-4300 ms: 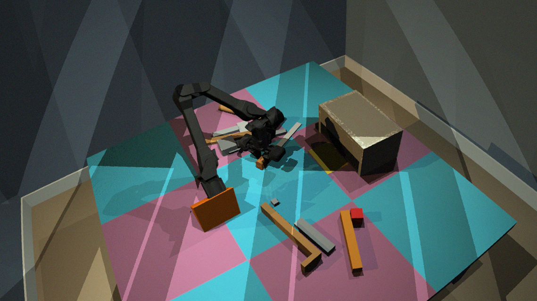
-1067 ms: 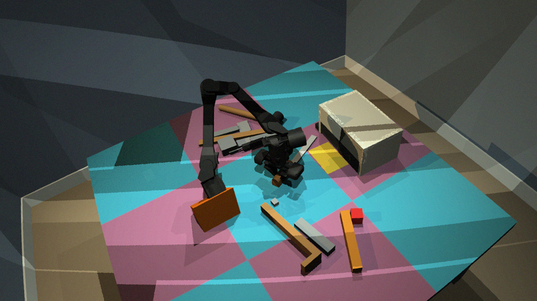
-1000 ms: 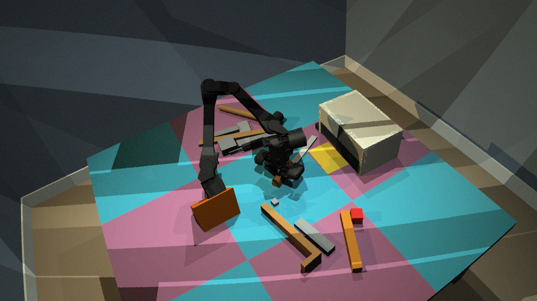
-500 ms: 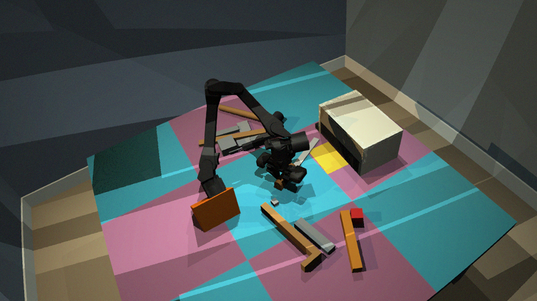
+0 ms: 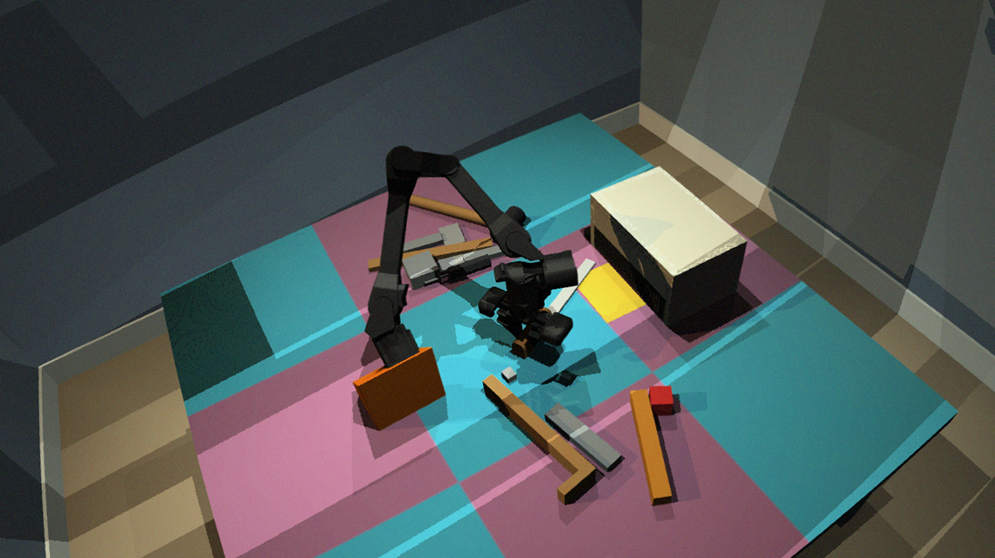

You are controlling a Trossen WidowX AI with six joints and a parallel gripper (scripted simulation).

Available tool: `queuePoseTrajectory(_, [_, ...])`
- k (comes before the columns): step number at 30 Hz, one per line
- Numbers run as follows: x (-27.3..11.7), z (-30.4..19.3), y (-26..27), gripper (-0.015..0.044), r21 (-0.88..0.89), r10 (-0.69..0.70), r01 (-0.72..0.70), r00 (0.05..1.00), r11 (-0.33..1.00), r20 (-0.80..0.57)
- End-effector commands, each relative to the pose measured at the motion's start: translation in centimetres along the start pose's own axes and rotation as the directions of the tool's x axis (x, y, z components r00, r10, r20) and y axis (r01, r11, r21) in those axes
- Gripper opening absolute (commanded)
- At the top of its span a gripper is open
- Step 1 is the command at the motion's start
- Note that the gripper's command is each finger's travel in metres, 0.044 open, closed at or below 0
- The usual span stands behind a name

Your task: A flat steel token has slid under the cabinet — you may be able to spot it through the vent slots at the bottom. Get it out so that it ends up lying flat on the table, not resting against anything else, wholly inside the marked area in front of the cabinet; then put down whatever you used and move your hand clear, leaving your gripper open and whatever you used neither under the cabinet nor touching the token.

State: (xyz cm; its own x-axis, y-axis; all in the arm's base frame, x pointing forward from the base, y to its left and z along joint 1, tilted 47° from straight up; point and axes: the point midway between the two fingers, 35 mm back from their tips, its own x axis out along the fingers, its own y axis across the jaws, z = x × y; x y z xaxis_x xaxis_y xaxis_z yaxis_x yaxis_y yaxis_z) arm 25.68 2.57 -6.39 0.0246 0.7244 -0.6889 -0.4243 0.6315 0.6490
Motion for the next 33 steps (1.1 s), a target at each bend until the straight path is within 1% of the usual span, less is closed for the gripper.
queuePoseTrajectory(1, [-0.1, -0.2, -0.5, 0.0, 0.004, -0.004, 0.004, 1.0, 1.0, 0.002])
queuePoseTrajectory(33, [-0.2, -2.0, -3.5, 0.0, 0.003, -0.006, 0.006, 1.0, 1.0, 0.001])
